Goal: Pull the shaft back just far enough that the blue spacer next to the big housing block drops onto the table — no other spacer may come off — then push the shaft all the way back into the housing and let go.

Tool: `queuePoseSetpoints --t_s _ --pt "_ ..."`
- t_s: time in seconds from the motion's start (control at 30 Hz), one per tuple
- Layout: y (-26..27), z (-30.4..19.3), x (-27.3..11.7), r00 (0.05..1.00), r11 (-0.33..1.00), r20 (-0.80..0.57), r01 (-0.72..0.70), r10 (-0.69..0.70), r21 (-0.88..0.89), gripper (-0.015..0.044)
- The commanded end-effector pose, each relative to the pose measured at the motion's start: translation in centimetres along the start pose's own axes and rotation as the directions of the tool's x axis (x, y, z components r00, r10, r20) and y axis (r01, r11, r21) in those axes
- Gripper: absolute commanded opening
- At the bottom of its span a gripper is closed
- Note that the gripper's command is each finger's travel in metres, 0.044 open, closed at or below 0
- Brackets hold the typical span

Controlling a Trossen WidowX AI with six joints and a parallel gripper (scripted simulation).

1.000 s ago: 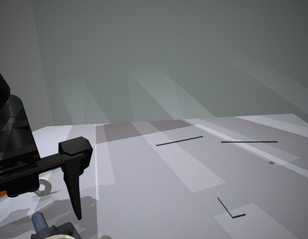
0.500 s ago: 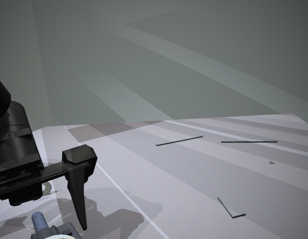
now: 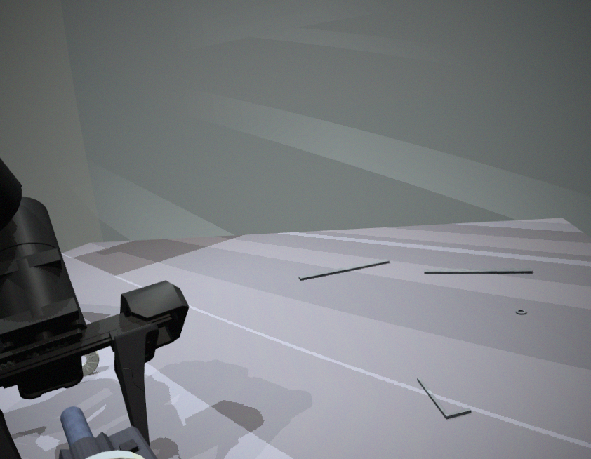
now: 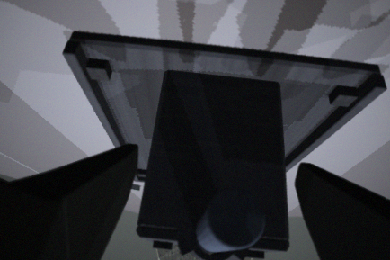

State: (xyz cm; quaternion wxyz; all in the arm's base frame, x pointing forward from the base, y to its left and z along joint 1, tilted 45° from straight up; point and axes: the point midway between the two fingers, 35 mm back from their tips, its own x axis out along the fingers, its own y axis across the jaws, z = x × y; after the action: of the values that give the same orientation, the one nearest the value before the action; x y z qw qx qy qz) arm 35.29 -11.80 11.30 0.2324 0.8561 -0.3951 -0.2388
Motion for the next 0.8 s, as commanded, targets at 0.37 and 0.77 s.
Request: queuePoseSetpoints --t_s 0.37,0.77 --pt "0.0 0.0 -0.01 1.0 1.0 0.0 0.0 0.0 0.0 0.0" --pt "-0.01 0.54 -0.54 1.0 1.0 0.0 0.001 -0.001 -0.005 0.0"
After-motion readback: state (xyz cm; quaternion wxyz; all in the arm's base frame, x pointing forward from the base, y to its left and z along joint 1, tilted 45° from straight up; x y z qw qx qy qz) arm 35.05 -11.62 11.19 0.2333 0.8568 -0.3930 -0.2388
